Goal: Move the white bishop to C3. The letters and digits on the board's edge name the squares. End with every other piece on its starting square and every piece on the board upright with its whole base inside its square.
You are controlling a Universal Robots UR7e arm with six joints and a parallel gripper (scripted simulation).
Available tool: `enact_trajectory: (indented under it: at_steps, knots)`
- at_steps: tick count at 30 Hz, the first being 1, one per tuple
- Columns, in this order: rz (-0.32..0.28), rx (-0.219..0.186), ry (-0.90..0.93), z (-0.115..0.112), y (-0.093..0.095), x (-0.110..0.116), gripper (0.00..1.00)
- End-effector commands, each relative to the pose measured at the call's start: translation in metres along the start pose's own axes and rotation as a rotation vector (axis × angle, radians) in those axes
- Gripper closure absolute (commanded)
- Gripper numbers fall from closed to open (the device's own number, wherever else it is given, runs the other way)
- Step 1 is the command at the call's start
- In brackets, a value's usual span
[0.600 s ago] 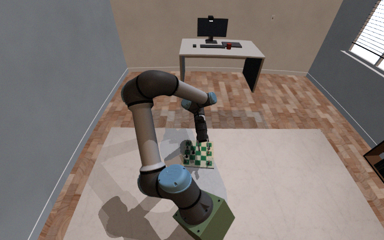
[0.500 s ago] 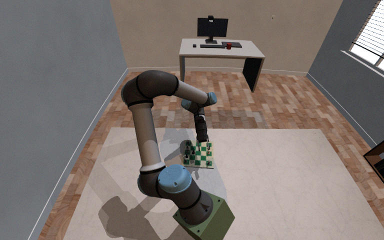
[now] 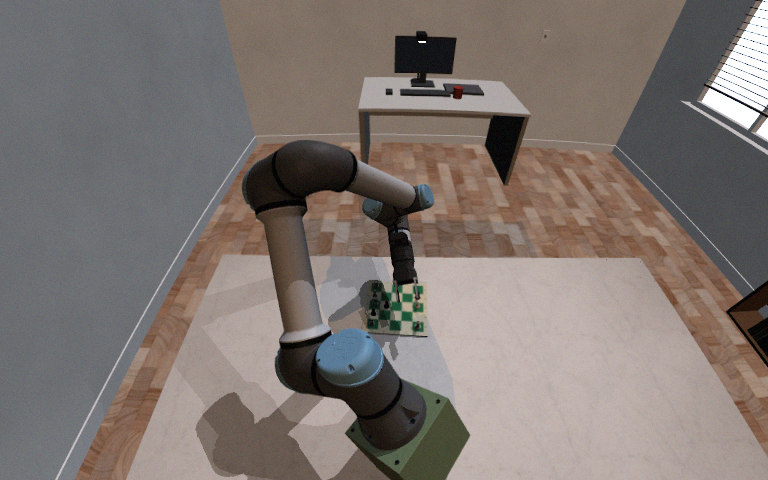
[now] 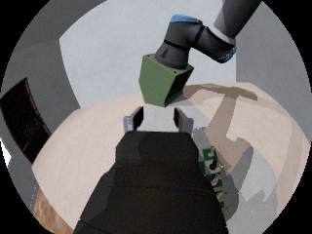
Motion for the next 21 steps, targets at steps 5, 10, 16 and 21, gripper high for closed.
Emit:
enact_trajectory:
  at_steps: [5, 10, 16, 21]
  knots:
    - [-0.012, 0.03, 0.01, -0.005, -0.001, 0.001, 0.0]
    - [-0.06, 0.15, 0.05, -0.026, -0.004, 0.008, 0.0]
    - [-0.128, 0.324, 0.107, -0.055, -0.004, 0.016, 0.0]
    - [-0.244, 0.623, 0.206, -0.102, 0.0, 0.031, 0.0]
Point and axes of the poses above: the point where the finger pads meet when closed, its own y axis out along the fingers, its own z axis across the jaws, x = y × z, the point moved 8 cm from there along -y, back along the fingers, and after that the axes turned 12 degrees about -y, right-handed, at the moved point
